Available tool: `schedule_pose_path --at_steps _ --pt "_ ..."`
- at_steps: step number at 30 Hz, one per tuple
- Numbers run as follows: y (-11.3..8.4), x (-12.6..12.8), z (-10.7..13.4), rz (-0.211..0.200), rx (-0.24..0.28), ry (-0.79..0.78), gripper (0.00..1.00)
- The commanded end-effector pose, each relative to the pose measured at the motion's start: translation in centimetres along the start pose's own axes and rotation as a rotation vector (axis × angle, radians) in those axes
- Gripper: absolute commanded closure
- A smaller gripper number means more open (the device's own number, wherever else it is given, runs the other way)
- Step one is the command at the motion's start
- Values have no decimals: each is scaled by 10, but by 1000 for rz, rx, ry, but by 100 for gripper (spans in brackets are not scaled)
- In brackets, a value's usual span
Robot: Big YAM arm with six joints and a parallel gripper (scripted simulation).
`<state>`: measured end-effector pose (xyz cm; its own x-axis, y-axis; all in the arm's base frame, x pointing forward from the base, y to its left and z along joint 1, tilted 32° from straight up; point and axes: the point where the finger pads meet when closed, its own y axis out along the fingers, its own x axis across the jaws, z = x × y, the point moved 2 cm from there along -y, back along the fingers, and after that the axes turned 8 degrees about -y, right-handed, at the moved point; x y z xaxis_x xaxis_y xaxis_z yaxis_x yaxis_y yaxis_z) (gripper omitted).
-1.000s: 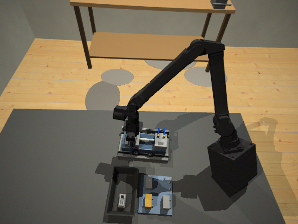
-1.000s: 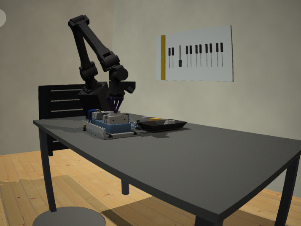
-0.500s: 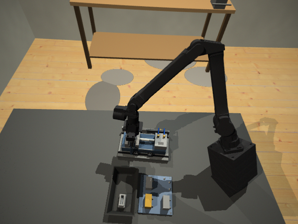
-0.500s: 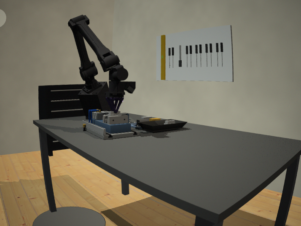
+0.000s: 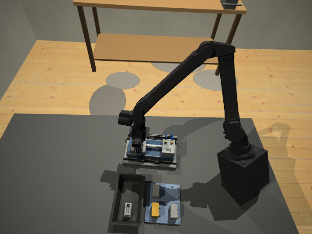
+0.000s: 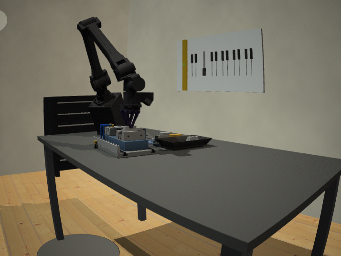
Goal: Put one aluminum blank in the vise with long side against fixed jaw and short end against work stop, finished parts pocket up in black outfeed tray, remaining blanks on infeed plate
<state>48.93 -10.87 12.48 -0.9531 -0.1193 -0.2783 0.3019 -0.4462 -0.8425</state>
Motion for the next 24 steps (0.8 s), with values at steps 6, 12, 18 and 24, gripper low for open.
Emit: schedule_pose_path --at_steps 6,12,18,24 --pt "15 7 -1 -26 -2 -5 100" --pt "15 7 -1 -26 -2 -5 100" --pt "15 7 -1 -27 -3 -6 100" --pt "9 8 -5 -33 -6 -11 100"
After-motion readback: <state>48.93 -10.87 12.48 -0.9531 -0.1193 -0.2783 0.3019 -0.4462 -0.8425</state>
